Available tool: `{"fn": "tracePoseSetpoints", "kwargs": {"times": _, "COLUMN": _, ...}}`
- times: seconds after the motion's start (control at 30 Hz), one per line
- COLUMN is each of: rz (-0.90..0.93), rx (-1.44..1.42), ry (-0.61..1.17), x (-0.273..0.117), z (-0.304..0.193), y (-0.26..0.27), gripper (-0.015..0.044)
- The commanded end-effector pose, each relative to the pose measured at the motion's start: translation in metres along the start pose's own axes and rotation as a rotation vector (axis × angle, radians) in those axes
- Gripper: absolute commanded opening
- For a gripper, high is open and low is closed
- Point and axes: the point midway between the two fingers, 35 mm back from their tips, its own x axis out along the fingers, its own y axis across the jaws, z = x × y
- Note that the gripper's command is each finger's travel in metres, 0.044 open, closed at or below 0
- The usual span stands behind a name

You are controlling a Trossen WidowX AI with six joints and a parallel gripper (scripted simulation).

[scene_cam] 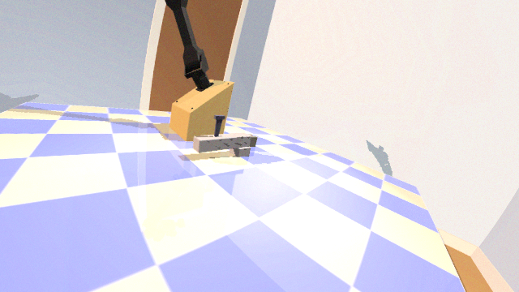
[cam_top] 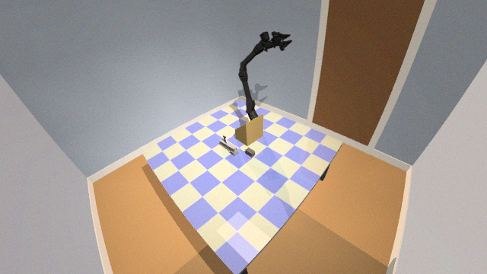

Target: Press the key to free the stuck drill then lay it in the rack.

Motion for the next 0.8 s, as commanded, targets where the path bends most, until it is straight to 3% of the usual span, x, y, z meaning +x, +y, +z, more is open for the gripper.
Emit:
{"fn": "tracePoseSetpoints", "kwargs": {"times": 0.0, "rz": 0.0, "rx": 0.0, "ry": 0.0, "x": 0.0, "z": 0.0, "y": 0.0, "gripper": 0.0374}}
{"fn": "tracePoseSetpoints", "kwargs": {"times": 0.3, "rz": -0.01, "rx": 0.0, "ry": -0.004, "x": 0.0, "z": 0.003, "y": -0.005, "gripper": 0.0138}}
{"fn": "tracePoseSetpoints", "kwargs": {"times": 0.47, "rz": -0.118, "rx": 0.005, "ry": -0.041, "x": 0.0, "z": 0.03, "y": -0.054, "gripper": 0.0006}}
{"fn": "tracePoseSetpoints", "kwargs": {"times": 0.77, "rz": -0.452, "rx": 0.022, "ry": -0.158, "x": -0.03, "z": 0.095, "y": -0.197, "gripper": 0.0}}
